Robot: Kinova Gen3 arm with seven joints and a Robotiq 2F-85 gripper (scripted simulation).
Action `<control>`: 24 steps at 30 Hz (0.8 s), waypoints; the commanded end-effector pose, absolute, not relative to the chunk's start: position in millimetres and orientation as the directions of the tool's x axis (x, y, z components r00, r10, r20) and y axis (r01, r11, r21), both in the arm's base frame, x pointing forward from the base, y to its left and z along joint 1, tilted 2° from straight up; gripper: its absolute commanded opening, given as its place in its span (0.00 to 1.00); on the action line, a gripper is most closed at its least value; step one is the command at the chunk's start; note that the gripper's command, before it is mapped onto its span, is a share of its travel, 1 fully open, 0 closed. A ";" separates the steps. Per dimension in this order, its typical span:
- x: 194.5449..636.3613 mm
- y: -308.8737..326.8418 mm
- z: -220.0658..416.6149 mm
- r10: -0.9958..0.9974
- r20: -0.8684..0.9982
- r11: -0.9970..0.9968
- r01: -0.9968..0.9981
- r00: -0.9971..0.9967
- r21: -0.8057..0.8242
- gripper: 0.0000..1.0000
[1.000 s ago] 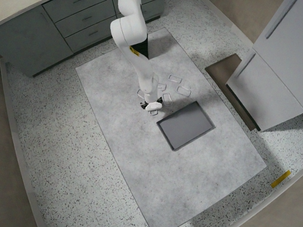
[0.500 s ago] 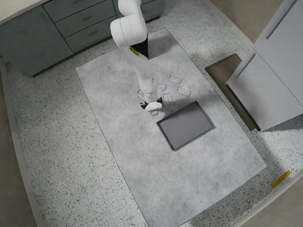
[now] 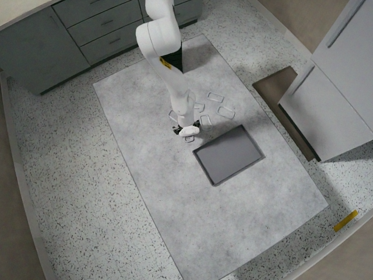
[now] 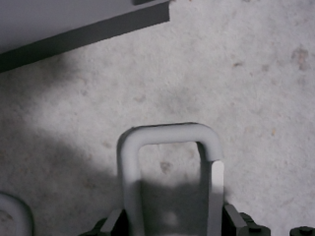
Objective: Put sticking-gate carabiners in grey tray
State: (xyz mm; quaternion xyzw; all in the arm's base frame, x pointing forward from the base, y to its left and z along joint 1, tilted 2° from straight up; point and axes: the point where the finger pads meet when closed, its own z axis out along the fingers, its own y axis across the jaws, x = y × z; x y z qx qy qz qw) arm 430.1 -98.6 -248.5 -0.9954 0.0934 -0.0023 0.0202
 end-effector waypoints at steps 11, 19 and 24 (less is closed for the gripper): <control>430.9 -99.1 -247.8 -0.186 0.003 -0.982 -0.186 0.983 -0.040 0.57; 431.3 -99.1 -247.5 -0.186 0.003 -0.982 -0.186 0.983 -0.040 0.57; 431.3 -99.1 -247.5 -0.186 0.003 -0.982 -0.186 0.983 -0.040 0.57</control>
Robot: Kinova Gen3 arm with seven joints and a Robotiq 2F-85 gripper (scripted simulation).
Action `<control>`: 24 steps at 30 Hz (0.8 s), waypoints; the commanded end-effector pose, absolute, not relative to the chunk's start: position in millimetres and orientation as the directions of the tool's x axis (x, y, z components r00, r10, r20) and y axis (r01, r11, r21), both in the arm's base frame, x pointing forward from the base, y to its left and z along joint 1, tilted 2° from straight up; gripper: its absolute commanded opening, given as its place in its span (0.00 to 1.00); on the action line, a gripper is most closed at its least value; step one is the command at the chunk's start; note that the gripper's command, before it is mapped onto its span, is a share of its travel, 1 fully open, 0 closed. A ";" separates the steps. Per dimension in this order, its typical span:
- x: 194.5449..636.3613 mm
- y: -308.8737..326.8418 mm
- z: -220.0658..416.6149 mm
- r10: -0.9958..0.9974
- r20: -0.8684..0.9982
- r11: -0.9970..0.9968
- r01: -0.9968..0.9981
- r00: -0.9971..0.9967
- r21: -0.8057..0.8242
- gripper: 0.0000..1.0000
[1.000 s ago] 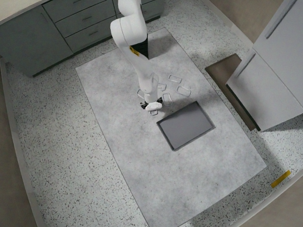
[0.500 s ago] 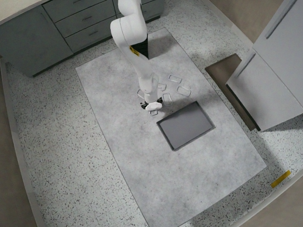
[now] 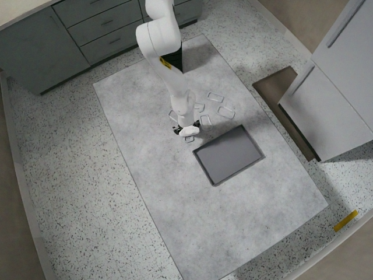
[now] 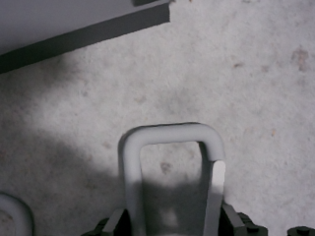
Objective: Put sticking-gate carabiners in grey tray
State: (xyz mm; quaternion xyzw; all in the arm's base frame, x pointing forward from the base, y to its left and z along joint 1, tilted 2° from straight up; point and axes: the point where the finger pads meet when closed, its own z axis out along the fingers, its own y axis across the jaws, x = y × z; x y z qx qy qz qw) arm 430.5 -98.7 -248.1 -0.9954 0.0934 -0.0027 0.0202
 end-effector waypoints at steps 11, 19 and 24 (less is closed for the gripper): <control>431.3 -99.1 -247.5 -0.186 0.003 -0.982 -0.186 0.983 -0.040 0.57; 431.3 -99.1 -247.5 -0.186 0.003 -0.982 -0.186 0.983 -0.040 1.00; 431.3 -99.1 -247.5 -0.186 0.003 -0.982 -0.186 0.983 -0.040 1.00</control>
